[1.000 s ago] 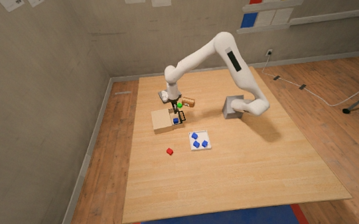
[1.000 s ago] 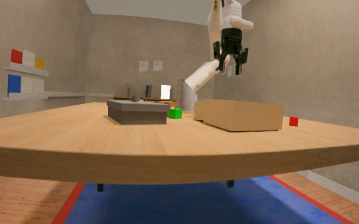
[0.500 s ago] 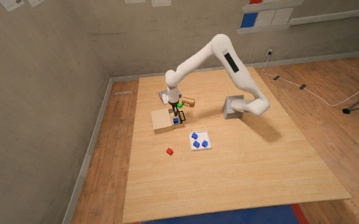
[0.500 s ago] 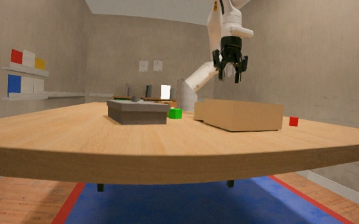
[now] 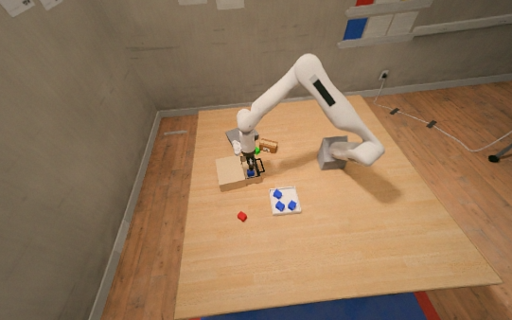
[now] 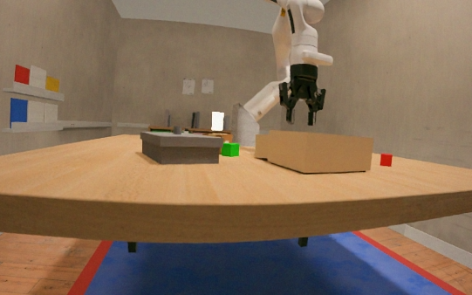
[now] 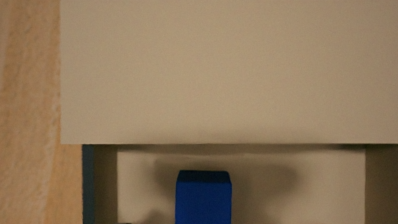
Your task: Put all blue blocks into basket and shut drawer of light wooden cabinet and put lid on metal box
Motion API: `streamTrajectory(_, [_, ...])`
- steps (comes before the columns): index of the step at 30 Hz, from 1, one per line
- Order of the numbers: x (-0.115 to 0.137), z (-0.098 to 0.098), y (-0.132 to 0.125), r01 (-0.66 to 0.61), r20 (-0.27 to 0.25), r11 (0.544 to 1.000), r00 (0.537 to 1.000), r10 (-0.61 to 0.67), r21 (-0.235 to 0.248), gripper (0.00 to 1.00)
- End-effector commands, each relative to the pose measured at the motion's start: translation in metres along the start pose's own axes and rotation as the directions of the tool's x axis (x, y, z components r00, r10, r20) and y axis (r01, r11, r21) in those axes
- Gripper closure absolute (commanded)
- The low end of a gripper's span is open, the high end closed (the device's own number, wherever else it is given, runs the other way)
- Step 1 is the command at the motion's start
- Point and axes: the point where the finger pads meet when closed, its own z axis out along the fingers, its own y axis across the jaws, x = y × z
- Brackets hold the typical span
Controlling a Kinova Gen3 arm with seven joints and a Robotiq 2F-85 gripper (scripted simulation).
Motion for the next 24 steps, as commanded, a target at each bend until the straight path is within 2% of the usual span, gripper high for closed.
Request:
streamTrajectory(1, [0.001, 0.007, 0.000, 0.000, -0.002, 1.000, 1.000, 0.000, -0.001, 0.31])
streamTrajectory(13, [0.001, 0.028, 0.001, 0.000, -0.002, 1.000, 1.000, 0.000, -0.001, 0.31])
streamTrajectory(24, [0.001, 0.032, 0.001, 0.000, -0.002, 1.000, 1.000, 0.000, -0.001, 0.31])
